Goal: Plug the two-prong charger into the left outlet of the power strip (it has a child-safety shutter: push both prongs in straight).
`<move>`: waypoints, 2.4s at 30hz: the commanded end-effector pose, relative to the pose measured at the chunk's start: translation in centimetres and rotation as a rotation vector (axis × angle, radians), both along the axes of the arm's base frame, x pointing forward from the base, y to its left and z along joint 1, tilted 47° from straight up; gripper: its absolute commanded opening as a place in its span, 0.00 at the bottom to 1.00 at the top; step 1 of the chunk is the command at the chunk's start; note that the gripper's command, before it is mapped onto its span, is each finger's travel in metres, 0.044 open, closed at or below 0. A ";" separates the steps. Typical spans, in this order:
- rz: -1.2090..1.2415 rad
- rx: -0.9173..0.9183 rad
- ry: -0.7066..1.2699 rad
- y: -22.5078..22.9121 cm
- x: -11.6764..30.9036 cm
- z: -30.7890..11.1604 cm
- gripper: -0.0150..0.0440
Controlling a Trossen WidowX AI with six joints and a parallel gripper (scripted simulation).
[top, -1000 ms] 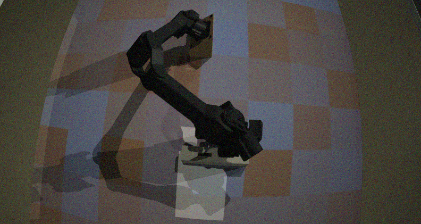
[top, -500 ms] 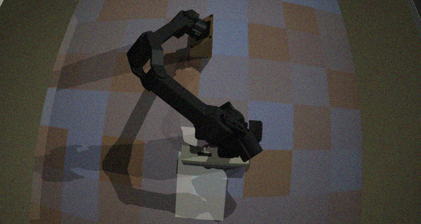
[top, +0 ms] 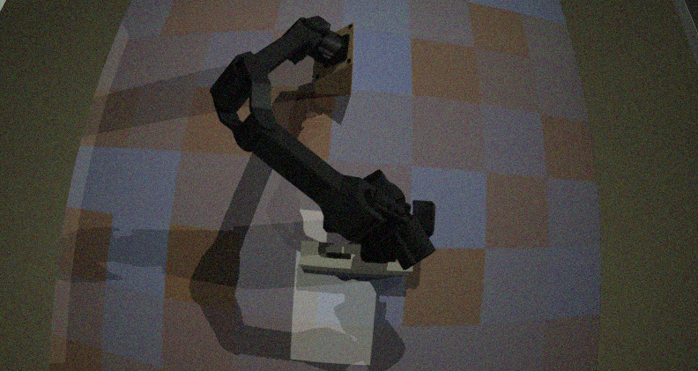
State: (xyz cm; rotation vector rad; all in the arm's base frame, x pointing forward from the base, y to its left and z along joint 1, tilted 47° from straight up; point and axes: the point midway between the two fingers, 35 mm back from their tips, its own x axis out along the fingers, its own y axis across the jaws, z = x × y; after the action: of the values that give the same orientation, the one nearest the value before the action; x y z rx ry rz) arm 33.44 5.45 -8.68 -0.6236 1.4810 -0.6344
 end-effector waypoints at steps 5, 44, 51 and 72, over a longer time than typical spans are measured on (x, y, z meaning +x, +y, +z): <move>0.005 -0.002 0.000 0.0 0.2 0.1 0.25; 0.005 -0.002 0.000 0.1 0.6 0.1 0.25; 0.005 -0.002 0.000 0.1 0.8 0.1 0.25; 0.005 -0.002 0.000 0.1 1.0 0.1 0.25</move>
State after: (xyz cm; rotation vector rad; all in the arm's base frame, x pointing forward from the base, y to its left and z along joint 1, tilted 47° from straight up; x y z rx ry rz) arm 34.23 5.47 -8.63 -0.6243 1.4815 -0.6348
